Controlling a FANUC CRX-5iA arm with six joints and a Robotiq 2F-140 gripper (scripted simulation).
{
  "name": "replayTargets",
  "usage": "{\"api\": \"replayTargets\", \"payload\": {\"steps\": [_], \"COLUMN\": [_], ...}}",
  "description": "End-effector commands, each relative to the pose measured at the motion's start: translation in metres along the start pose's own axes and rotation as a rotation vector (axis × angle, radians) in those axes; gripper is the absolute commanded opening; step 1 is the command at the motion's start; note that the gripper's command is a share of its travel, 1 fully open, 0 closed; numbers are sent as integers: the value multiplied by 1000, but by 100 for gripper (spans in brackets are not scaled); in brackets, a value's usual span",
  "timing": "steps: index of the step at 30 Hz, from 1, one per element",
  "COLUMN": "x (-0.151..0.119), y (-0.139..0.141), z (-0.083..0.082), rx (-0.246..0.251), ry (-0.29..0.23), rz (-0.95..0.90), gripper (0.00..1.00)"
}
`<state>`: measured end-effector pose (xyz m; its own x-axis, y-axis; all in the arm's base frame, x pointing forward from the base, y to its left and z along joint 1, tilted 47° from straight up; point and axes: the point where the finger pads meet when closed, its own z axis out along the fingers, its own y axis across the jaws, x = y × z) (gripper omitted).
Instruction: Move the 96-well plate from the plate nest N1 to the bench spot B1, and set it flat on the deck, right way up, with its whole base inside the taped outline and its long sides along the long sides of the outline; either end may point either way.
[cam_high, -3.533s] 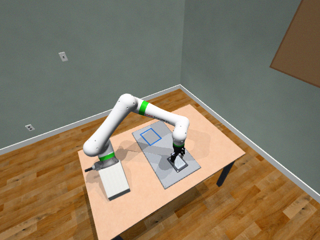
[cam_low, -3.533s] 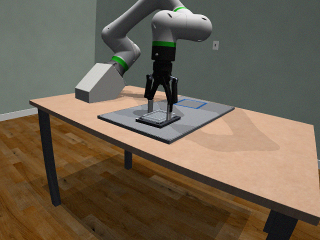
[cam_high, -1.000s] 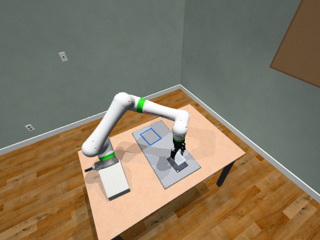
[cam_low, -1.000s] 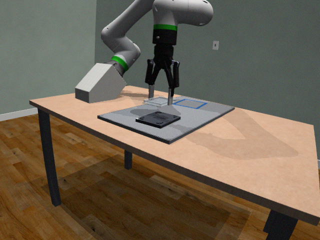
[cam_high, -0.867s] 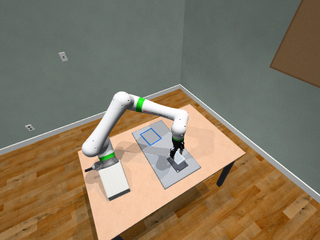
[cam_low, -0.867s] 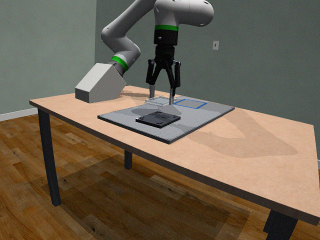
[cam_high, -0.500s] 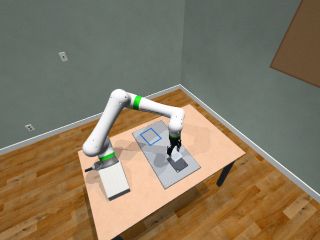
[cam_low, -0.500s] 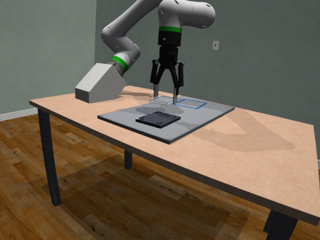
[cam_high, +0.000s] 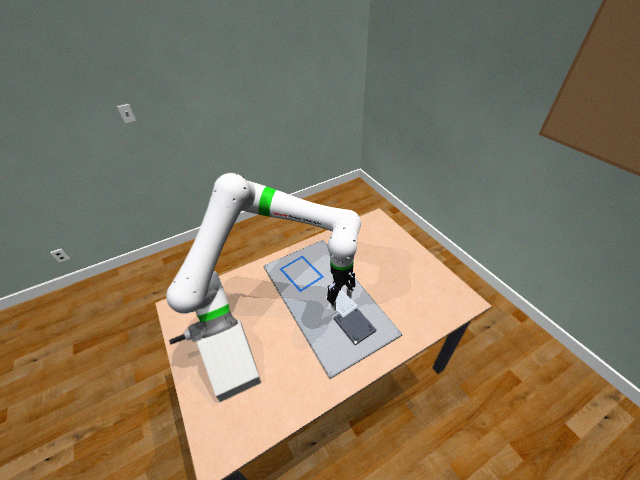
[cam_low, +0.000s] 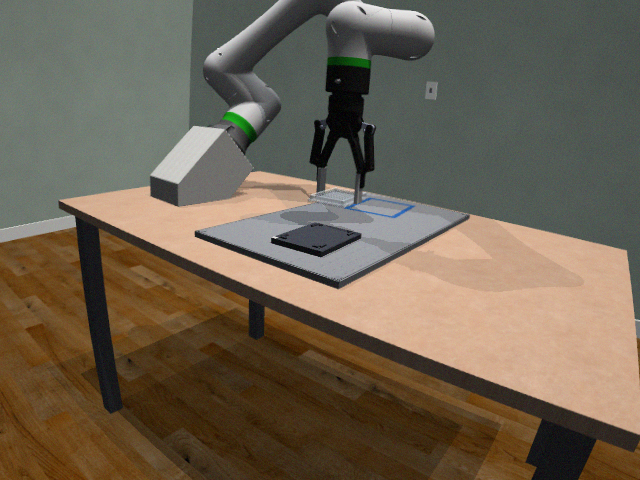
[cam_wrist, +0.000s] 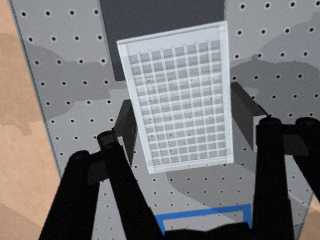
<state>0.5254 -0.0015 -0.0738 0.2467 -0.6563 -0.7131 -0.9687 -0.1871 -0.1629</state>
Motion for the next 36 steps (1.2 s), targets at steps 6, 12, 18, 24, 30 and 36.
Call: {"api": "replayTargets", "payload": {"steps": [6, 12, 18, 24, 30, 36], "x": [-22, -42, -59, -76, -96, -109], "y": [0, 1, 2, 2, 3, 3], "z": [0, 1, 1, 2, 3, 3], "rx": [1, 1, 1, 1, 1, 1], "ry": [1, 1, 1, 1, 1, 1], "rz": [0, 0, 0, 0, 0, 0], "gripper": [0, 0, 0, 0, 0, 0]}}
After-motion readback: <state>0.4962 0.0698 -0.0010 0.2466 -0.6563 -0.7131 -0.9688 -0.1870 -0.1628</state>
